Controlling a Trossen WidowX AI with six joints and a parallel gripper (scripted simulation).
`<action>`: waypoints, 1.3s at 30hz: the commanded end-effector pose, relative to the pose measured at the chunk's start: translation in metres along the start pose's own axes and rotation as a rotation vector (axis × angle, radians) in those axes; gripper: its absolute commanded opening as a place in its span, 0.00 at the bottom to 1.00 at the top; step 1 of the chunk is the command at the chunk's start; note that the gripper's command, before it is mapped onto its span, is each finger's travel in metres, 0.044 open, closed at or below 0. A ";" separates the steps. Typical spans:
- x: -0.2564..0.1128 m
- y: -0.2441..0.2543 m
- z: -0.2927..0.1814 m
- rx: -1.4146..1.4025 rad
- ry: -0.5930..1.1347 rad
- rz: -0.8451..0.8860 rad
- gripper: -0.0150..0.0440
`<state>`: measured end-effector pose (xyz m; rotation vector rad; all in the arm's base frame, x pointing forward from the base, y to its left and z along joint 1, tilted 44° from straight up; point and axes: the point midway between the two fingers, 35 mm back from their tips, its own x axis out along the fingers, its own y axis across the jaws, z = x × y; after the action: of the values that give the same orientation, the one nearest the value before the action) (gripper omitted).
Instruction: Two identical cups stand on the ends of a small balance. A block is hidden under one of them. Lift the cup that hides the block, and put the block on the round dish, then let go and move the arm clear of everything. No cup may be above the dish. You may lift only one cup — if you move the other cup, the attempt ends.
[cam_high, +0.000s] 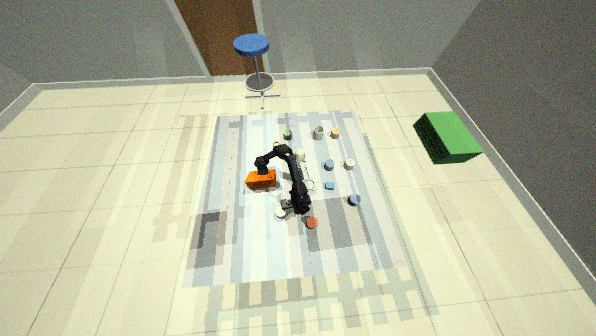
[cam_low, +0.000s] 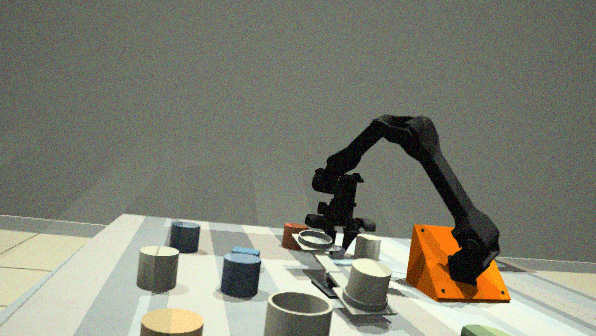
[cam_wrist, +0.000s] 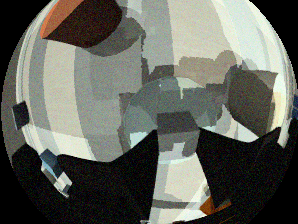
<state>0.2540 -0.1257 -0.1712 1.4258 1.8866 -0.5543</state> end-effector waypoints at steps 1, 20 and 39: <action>0.000 0.000 0.000 0.000 0.000 0.000 0.30; -0.054 -0.001 0.000 0.007 0.005 0.000 1.00; -0.112 -0.003 -0.003 0.011 -0.014 0.015 1.00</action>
<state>0.2695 -0.2012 -0.0851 1.4453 1.8362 -0.5739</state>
